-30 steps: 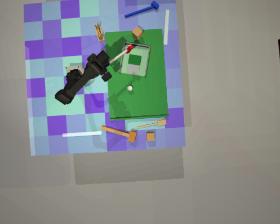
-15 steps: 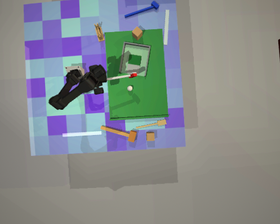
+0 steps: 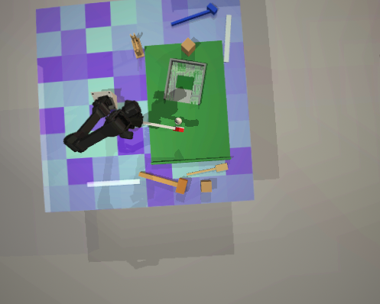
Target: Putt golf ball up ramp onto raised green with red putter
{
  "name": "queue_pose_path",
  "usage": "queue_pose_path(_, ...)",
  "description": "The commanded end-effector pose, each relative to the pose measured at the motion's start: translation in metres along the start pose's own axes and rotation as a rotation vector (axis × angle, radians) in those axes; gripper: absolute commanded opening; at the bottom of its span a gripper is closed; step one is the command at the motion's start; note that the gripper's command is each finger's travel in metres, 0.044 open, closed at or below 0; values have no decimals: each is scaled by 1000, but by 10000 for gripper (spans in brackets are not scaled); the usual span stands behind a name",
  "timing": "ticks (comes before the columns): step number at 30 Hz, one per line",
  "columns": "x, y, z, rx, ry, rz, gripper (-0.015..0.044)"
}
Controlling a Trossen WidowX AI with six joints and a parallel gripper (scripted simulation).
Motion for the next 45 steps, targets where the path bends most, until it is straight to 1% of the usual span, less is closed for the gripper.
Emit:
queue_pose_path(1,-2,0,6,9,-24,8,0)
queue_pose_path(10,-3,0,38,96,-106,-17,0)
queue_pose_path(32,-6,-3,67,97,-108,-16,0)
queue_pose_path(45,-7,-2,65,103,-104,-13,0)
Point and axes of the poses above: the point midway between the two fingers, 35 mm back from their tips, its own z axis out along the fingers, its own x axis across the jaws, y = z × x, the point moved 1 cm from there along -z, back along the fingers, and after that the axes turned 9 degrees about z, right-handed, at the moved point
